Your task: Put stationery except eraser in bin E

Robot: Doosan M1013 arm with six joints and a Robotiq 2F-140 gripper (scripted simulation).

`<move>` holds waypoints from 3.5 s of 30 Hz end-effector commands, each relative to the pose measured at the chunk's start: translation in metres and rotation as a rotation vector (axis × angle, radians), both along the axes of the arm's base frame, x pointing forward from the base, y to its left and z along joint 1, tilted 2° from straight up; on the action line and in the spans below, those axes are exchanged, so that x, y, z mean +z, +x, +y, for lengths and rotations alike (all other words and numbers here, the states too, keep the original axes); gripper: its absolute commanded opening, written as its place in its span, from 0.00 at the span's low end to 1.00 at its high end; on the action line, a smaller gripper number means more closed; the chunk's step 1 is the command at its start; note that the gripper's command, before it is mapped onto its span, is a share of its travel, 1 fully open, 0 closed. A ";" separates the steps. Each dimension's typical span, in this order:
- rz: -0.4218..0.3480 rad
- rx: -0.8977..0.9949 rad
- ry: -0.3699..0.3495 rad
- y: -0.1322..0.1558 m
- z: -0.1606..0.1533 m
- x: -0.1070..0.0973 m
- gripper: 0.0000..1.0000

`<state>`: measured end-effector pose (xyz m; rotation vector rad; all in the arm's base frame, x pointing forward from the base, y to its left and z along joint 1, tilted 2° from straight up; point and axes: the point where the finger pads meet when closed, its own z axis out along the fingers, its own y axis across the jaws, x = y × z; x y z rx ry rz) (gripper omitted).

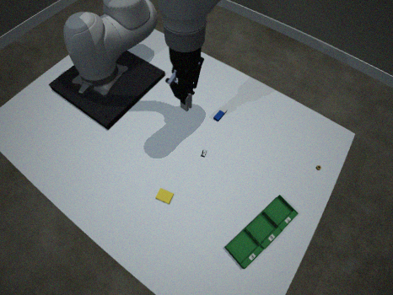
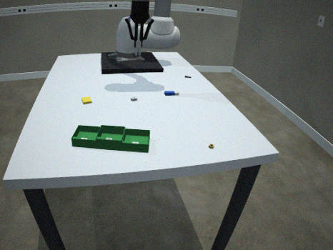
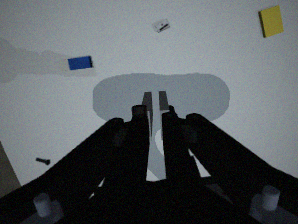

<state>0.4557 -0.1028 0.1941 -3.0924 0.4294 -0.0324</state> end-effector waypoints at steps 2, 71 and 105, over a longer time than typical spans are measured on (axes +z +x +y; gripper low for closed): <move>0.002 -0.123 0.001 0.027 -0.024 -0.009 0.15; 0.002 -0.123 0.001 0.335 -0.304 -0.127 0.15; 0.002 -0.123 0.001 0.336 -0.303 -0.164 0.15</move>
